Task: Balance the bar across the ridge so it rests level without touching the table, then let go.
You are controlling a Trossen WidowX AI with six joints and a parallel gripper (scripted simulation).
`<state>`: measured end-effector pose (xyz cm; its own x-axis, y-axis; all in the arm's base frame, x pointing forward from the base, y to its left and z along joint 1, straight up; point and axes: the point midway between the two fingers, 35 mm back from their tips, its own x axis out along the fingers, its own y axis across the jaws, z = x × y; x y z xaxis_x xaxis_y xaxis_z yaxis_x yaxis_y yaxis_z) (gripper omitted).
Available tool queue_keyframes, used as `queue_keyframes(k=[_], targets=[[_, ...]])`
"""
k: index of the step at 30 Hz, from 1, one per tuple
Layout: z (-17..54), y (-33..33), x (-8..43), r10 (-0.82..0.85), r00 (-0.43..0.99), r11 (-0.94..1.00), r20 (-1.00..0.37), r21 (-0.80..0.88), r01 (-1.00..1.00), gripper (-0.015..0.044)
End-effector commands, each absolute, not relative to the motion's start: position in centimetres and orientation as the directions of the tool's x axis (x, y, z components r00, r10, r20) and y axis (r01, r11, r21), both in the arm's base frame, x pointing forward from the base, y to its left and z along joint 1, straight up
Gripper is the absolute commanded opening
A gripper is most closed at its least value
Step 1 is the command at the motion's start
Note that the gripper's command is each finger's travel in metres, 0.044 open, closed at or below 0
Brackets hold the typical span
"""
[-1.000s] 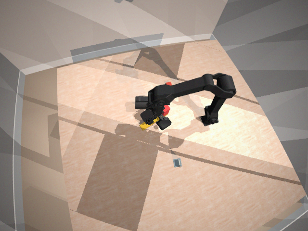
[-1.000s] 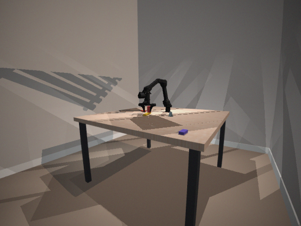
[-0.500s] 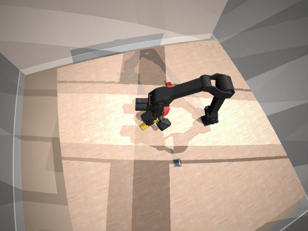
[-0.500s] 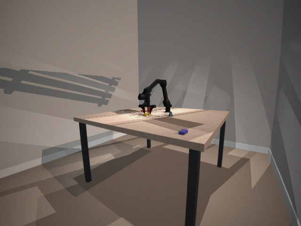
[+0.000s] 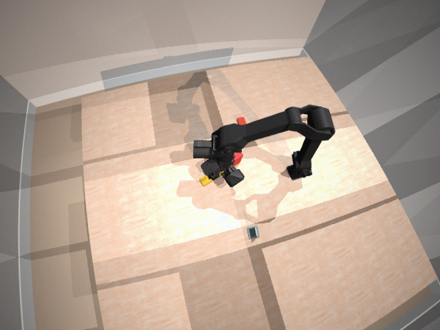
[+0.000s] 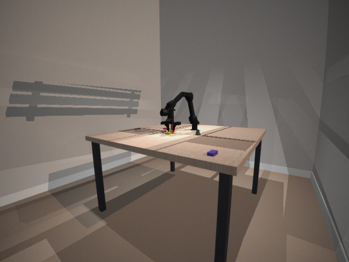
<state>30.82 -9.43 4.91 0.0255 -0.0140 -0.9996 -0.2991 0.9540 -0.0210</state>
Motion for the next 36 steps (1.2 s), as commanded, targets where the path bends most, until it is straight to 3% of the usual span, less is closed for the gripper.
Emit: queue_keyframes(k=[1, 7, 11, 36], targets=[[4.9, -9.4, 30.8, -0.013, 0.026, 0.954, -1.000, -0.021, -0.299, 0.0144], [4.9, -9.4, 30.8, -0.013, 0.026, 0.954, -1.000, -0.021, -0.299, 0.0104], [5.5, -9.4, 30.9, -0.013, 0.026, 0.954, -1.000, -0.020, -0.299, 0.0000], [11.9, -9.4, 31.0, -0.009, 0.026, 0.953, -1.000, -0.017, -0.302, 0.0000]])
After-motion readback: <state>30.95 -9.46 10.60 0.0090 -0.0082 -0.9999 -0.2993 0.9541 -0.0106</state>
